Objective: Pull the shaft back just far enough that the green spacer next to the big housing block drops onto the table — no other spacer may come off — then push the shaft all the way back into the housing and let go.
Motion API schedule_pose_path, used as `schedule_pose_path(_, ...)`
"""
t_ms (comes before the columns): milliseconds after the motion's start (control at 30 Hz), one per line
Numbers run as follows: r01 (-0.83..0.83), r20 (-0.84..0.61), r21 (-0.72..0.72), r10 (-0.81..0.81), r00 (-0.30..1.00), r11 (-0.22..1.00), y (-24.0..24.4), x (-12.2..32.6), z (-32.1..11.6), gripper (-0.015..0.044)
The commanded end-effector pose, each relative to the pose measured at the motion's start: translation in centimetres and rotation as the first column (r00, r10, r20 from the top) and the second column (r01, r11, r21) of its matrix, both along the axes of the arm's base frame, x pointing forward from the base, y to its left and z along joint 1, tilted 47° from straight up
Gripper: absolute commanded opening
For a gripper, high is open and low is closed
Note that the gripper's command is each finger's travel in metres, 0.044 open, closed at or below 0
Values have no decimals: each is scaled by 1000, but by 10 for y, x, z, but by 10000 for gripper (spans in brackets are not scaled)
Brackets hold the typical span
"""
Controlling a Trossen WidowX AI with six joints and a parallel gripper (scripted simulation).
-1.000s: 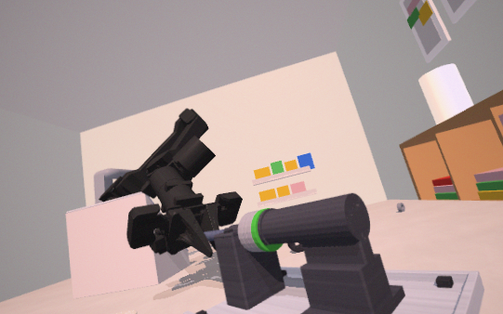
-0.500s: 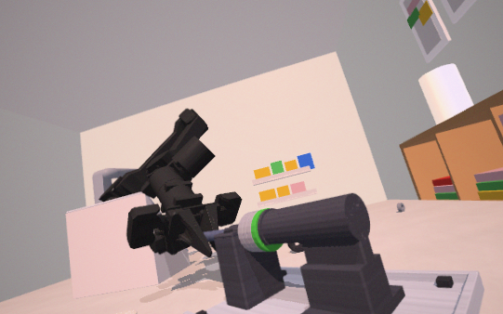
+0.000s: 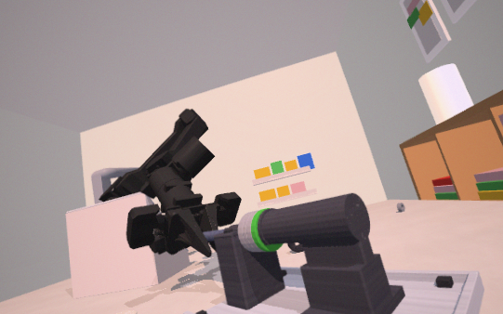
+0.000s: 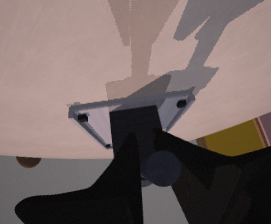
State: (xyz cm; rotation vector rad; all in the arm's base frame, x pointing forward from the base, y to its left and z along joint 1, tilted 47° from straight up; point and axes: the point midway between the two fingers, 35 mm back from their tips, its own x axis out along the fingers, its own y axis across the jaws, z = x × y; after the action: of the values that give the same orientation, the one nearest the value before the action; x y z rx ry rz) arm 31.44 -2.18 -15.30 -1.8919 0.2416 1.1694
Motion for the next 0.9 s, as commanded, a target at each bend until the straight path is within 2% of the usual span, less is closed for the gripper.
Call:
schedule_pose_path(0,3,2,3,-3,1000,1000,0,0,1,0)
schedule_pose_path(867,3,2,3,-3,1000,1000,1,-2,2,0)
